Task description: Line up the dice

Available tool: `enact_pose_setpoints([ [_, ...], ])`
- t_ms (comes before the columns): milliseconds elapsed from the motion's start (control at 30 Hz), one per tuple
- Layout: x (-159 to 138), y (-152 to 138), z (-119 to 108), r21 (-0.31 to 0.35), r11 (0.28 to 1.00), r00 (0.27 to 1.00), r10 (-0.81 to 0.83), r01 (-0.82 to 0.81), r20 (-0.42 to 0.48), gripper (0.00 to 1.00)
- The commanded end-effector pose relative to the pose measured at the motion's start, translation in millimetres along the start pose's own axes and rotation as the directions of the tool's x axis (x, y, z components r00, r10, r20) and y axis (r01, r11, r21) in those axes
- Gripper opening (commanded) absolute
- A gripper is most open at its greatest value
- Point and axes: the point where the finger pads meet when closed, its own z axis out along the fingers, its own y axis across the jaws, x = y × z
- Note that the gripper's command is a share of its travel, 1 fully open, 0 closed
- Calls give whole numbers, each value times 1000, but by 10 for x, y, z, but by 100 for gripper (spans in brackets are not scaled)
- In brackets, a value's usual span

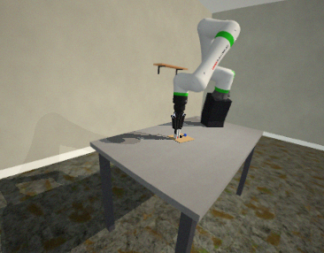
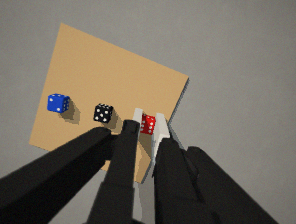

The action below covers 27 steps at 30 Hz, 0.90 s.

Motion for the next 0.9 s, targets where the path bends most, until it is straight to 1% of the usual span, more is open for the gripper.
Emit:
enact_pose_setpoints([
  [0, -1, 2, -2, 0, 1000, 1000, 0, 0, 0, 7],
  [867, -1, 2, 33, 0, 1000, 1000, 0, 0, 0, 7],
])
